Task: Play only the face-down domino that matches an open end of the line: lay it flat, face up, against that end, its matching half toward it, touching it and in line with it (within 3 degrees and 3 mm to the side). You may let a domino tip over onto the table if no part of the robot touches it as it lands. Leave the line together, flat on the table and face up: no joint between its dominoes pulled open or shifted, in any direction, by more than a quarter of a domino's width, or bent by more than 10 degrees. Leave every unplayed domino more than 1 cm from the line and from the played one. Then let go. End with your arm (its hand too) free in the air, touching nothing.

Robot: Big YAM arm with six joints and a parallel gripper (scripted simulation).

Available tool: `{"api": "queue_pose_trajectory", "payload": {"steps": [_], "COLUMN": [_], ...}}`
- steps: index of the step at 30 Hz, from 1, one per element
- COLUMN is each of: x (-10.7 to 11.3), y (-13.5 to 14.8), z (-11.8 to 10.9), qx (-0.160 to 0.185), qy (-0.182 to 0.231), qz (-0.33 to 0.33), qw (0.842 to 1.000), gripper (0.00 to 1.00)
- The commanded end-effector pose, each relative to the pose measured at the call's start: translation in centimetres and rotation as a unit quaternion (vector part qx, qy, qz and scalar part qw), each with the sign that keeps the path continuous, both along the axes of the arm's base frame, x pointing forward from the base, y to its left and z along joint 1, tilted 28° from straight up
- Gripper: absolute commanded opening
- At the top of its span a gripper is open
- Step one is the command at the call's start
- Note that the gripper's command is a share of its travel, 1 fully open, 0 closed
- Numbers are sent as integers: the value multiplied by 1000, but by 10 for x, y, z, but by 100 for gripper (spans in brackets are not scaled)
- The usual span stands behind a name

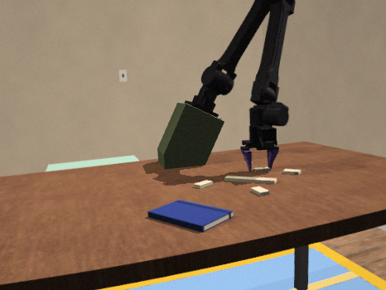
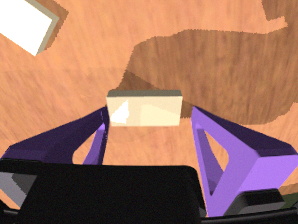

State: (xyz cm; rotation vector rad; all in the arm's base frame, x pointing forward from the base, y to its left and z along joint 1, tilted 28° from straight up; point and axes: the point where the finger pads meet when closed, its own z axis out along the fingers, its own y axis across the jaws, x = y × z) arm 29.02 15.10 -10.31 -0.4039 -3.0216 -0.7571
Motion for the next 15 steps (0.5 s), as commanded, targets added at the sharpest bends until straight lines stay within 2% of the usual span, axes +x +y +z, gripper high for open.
{"api": "queue_pose_trajectory", "payload": {"steps": [1, 9, 15], "x": [11, 47, 47], "y": [1, 9, 9], "z": [3, 11, 11], "qx": [0, 0, 0], "qy": [-12, -47, -47], "qz": [-4, -15, -15], "qw": [1000, 999, 999], "gripper": [69, 69, 69]}}
